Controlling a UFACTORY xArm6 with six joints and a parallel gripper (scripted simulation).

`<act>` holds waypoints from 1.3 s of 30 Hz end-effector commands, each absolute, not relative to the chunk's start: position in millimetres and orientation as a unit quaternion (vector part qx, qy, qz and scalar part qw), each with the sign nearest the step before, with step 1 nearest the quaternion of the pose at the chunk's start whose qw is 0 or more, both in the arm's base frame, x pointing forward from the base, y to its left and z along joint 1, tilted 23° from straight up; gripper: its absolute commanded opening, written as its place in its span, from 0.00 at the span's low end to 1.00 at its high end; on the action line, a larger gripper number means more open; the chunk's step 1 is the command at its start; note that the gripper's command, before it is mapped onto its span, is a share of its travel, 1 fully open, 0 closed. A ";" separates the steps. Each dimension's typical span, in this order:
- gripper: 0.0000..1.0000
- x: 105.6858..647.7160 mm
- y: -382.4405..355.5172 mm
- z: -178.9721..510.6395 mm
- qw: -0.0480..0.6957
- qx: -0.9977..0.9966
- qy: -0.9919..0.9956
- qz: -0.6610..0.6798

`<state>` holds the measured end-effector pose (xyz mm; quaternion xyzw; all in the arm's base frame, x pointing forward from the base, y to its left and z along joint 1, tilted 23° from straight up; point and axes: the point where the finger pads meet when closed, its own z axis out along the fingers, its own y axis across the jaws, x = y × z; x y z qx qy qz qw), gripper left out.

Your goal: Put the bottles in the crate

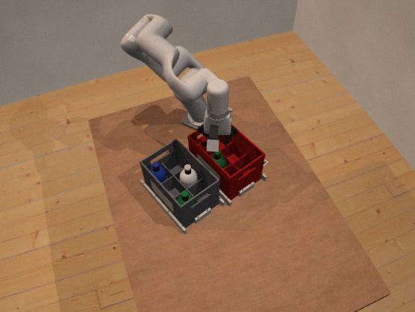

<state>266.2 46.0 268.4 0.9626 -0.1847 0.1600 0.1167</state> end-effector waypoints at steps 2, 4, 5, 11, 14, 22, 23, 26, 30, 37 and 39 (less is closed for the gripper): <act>0.65 266.8 46.4 269.7 0.116 0.963 -0.185 0.161; 0.65 266.8 46.4 269.7 0.116 0.963 -0.185 0.161; 0.65 266.8 46.4 269.7 0.116 0.963 -0.185 0.161; 0.65 266.8 46.4 269.7 0.116 0.963 -0.185 0.161; 0.65 266.8 46.4 269.7 0.116 0.963 -0.185 0.161; 0.65 278.7 29.6 278.4 0.116 0.962 -0.185 0.161; 0.65 281.7 26.0 280.3 0.116 0.962 -0.185 0.161; 0.65 290.5 15.3 286.2 0.116 0.962 -0.185 0.162; 0.65 296.4 8.2 290.1 0.116 0.962 -0.185 0.162; 0.65 317.0 -16.7 303.7 0.116 0.962 -0.185 0.162; 0.65 322.9 -23.8 307.6 0.116 0.962 -0.185 0.162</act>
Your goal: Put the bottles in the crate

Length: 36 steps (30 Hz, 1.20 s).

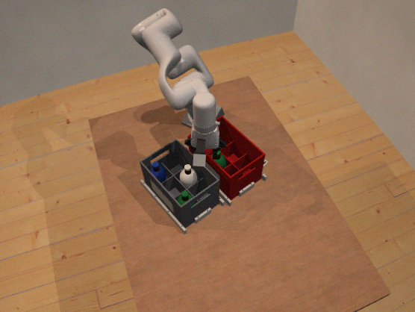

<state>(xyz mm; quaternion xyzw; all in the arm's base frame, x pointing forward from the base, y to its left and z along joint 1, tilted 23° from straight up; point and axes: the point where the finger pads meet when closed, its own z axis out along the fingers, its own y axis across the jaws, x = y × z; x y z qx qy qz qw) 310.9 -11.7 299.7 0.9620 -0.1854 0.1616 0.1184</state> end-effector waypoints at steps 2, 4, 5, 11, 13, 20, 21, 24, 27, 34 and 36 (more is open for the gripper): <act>0.65 328.7 -30.8 311.5 0.116 0.962 -0.185 0.162; 0.65 334.6 -38.0 315.4 0.116 0.962 -0.185 0.162; 0.65 337.5 -41.5 317.4 0.116 0.962 -0.185 0.162; 0.65 349.3 -55.7 325.2 0.116 0.962 -0.185 0.162; 0.65 355.2 -62.8 329.1 0.116 0.962 -0.185 0.162; 0.65 375.8 -87.7 342.7 0.116 0.962 -0.185 0.162; 0.65 378.7 -91.2 344.7 0.117 0.962 -0.185 0.162; 0.65 384.6 -98.3 348.6 0.117 0.962 -0.185 0.162; 0.65 390.5 -105.4 352.5 0.117 0.962 -0.185 0.162; 0.65 401.9 -119.1 360.1 0.117 0.962 -0.185 0.162; 0.65 401.9 -119.2 360.1 0.117 0.962 -0.185 0.162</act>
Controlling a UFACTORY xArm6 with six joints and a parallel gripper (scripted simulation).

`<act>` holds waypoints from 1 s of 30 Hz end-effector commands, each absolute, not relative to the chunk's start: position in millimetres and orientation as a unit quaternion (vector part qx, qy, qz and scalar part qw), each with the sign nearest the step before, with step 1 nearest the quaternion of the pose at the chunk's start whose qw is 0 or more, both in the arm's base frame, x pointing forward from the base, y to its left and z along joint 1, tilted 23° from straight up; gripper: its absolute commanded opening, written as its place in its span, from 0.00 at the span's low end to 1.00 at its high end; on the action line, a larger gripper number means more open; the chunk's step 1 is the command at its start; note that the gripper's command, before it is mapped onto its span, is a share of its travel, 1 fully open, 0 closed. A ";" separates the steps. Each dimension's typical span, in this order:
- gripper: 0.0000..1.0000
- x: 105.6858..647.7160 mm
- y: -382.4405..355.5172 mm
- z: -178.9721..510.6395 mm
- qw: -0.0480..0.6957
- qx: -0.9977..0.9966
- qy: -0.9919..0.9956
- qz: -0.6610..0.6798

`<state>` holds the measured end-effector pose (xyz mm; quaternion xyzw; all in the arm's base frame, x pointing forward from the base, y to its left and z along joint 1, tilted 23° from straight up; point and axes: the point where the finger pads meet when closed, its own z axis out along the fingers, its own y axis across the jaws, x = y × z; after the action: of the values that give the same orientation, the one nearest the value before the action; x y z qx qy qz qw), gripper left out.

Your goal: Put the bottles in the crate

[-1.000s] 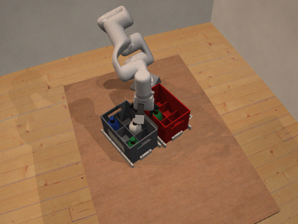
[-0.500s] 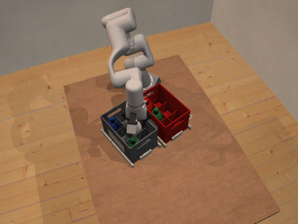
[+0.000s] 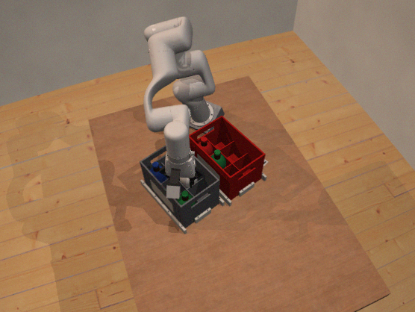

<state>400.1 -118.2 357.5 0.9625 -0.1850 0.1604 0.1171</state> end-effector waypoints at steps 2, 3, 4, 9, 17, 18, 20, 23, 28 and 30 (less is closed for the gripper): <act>0.65 401.9 -119.1 360.1 0.117 0.962 -0.185 0.162; 0.65 401.9 -119.1 360.1 0.117 0.962 -0.185 0.162; 0.65 401.9 -119.1 360.1 0.117 0.962 -0.185 0.162; 0.65 402.3 -119.5 358.9 0.117 0.962 -0.185 0.162; 0.65 405.1 -122.6 349.1 0.117 0.962 -0.185 0.162; 0.65 405.5 -122.9 347.8 0.117 0.962 -0.185 0.162; 0.65 406.2 -123.7 345.4 0.117 0.962 -0.185 0.162; 0.65 406.6 -124.1 344.1 0.117 0.962 -0.185 0.162; 0.65 408.3 -126.0 338.0 0.117 0.962 -0.185 0.162; 0.65 409.1 -126.7 335.5 0.117 0.962 -0.185 0.162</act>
<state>407.3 -125.6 337.6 0.9626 -0.1847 0.1601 0.1167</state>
